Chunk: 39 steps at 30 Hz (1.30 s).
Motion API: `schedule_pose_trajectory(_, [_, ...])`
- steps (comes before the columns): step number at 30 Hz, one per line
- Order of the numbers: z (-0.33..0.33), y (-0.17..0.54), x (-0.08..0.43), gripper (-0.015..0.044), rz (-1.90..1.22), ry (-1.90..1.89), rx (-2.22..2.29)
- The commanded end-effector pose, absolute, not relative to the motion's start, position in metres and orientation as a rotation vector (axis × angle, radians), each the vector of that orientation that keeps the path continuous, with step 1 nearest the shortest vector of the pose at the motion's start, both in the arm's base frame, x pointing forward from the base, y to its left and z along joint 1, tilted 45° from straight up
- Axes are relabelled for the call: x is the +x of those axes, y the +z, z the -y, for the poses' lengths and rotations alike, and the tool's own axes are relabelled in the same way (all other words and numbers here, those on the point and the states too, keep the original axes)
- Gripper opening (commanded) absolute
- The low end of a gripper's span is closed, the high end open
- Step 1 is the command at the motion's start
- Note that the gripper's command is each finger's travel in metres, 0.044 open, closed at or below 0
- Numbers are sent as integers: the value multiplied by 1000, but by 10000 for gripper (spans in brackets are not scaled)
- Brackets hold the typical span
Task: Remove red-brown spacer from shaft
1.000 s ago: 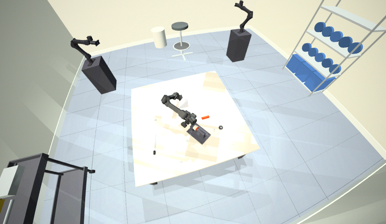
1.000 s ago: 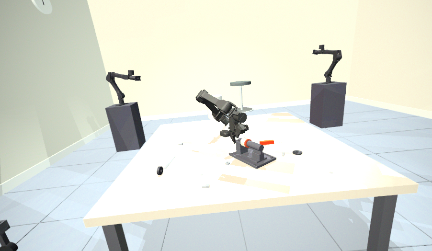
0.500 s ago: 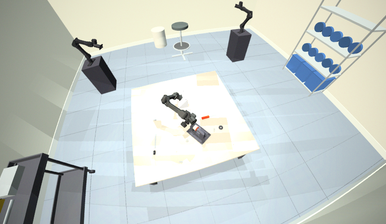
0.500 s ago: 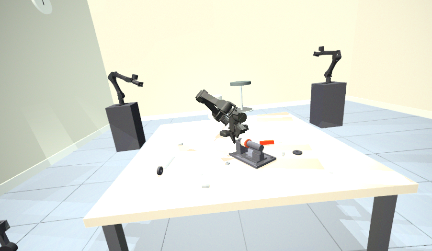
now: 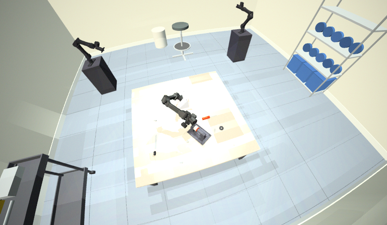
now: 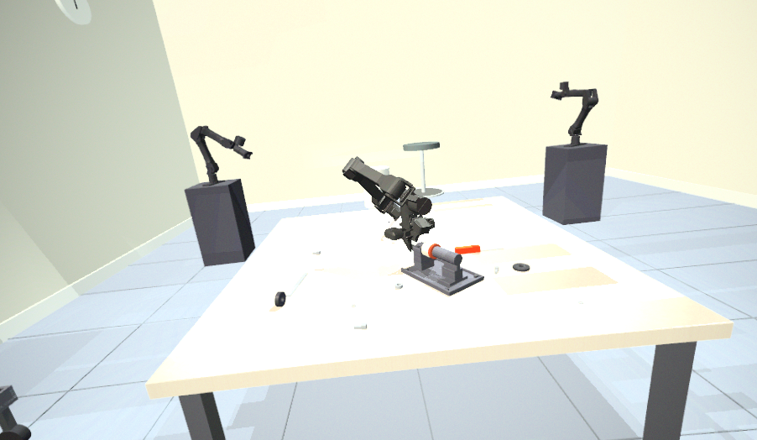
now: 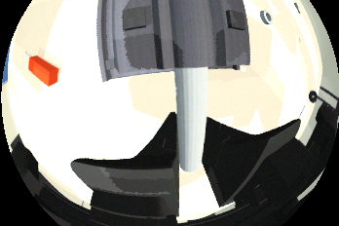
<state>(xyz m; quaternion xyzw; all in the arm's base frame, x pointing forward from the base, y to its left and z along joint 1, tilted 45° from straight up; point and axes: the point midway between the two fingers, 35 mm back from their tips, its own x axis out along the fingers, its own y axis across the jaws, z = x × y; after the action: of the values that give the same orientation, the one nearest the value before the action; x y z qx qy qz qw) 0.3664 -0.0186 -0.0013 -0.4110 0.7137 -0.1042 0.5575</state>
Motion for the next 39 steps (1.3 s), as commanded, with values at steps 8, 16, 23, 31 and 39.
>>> schedule_pose_trajectory(8, [20, -1, 365, 0, -1683, -247, -976])
schedule_pose_trajectory(16, [20, 0, 364, 0, -1683, -247, -976])
schedule_pose_trajectory(23, [20, 0, 364, 0, -1683, -247, -976])
schedule_pose_trajectory(31, [20, 0, 363, 0, -1684, -246, -970])
schedule_pose_trajectory(39, [20, 0, 363, 0, -1684, -246, -970])
